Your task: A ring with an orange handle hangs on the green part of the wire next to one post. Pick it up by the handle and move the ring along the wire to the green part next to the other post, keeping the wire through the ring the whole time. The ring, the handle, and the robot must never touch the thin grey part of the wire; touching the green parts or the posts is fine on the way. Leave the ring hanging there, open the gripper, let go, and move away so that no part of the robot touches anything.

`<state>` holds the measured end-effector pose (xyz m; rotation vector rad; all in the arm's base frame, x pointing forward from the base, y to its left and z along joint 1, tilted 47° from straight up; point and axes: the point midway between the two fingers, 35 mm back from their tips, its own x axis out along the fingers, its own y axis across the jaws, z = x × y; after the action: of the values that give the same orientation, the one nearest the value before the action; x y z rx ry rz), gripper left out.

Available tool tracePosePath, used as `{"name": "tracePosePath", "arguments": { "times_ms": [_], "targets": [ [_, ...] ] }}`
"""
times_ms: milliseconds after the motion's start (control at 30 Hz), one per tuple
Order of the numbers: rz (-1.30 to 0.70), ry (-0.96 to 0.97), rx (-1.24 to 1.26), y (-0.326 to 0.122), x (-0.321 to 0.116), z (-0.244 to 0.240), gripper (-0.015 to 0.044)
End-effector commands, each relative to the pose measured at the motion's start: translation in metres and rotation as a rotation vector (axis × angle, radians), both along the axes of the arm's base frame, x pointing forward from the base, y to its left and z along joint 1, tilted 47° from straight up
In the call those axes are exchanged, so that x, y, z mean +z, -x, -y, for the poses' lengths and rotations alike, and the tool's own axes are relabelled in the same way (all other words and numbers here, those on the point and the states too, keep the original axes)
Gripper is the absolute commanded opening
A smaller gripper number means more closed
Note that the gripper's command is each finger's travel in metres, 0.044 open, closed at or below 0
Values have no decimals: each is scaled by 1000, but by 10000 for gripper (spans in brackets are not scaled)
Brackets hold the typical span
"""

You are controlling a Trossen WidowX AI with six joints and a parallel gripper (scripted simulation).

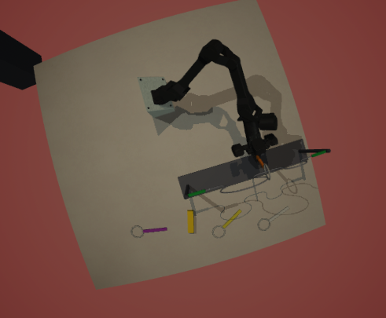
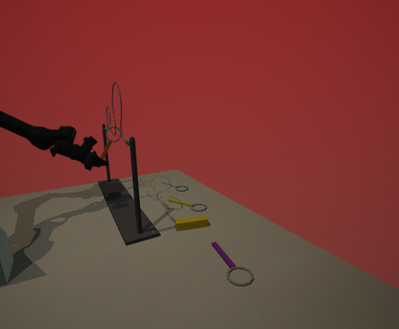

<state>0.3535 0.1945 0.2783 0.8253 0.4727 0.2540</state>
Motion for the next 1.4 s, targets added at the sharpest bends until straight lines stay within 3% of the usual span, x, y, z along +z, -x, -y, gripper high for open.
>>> {"name": "tracePosePath", "arguments": {
  "times_ms": [0, 667, 1367],
  "targets": [
    [2, 17, 3, 1, -5, 4, -150],
    [7, 141, 0, 0, -29, 27, -150],
    [21, 535, -3, -2, -61, 81, -150]
  ]
}}
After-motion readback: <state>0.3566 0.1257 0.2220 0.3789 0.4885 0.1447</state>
